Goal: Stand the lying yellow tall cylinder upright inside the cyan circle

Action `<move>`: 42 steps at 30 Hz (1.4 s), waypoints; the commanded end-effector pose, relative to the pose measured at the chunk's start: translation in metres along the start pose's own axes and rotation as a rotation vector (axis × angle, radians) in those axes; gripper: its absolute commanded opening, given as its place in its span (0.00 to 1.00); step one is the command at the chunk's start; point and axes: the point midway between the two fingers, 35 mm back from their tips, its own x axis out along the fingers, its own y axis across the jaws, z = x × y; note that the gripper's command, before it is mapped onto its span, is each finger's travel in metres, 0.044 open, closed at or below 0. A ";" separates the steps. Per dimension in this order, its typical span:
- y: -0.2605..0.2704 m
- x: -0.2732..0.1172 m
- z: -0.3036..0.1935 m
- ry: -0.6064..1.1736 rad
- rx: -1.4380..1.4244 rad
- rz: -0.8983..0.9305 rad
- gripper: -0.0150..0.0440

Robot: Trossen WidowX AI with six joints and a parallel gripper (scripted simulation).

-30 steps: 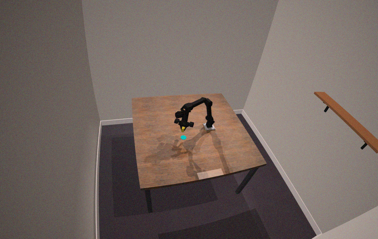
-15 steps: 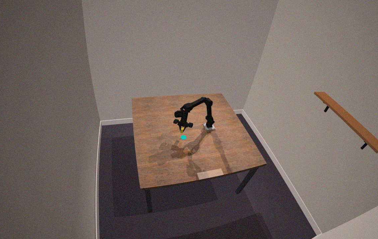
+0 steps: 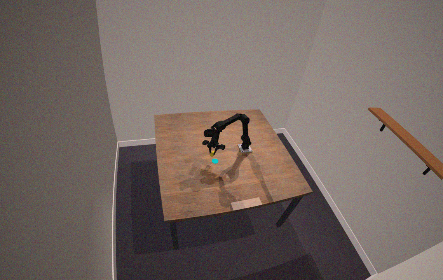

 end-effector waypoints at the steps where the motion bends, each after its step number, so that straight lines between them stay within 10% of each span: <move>1: -0.001 0.002 0.000 -0.025 0.013 0.007 0.43; 42: -0.016 0.008 0.003 -0.313 0.066 0.022 0.43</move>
